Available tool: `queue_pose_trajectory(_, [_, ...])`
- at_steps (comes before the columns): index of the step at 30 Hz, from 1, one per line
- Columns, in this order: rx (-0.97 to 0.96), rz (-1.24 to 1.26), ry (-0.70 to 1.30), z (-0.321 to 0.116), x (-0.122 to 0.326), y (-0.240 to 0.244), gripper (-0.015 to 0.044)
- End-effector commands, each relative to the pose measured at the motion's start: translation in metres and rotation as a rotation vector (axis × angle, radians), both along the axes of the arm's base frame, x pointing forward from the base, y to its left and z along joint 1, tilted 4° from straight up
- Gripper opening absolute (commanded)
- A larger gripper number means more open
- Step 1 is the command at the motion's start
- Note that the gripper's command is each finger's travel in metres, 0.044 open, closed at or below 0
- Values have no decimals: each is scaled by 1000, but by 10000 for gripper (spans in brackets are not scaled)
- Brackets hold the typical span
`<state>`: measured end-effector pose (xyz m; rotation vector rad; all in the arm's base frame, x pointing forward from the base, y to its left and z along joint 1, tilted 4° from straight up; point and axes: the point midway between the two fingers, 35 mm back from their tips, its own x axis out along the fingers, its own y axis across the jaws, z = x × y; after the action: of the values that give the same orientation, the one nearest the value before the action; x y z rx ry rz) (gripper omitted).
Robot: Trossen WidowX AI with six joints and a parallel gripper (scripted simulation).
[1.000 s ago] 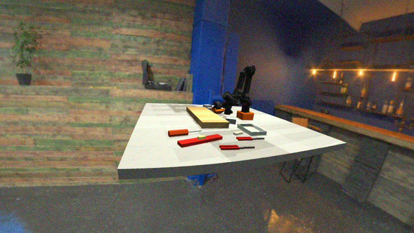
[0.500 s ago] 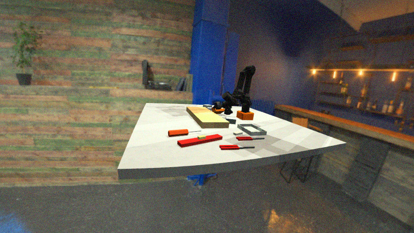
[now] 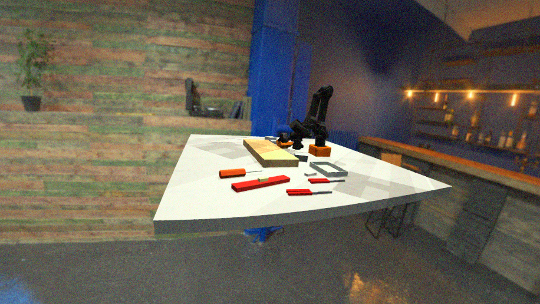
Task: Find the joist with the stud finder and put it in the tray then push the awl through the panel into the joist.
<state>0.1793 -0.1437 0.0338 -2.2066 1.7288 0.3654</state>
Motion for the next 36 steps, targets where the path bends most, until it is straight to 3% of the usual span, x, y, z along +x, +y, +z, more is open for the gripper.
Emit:
queue_pose_trajectory(1, [12, 9, 8, -3, 0, 2, 378])
queue_pose_trajectory(33, [0, 0, 0, 0, 0, 0, 378])
queue_pose_trajectory(36, [0, 0, 0, 0, 0, 0, 440])
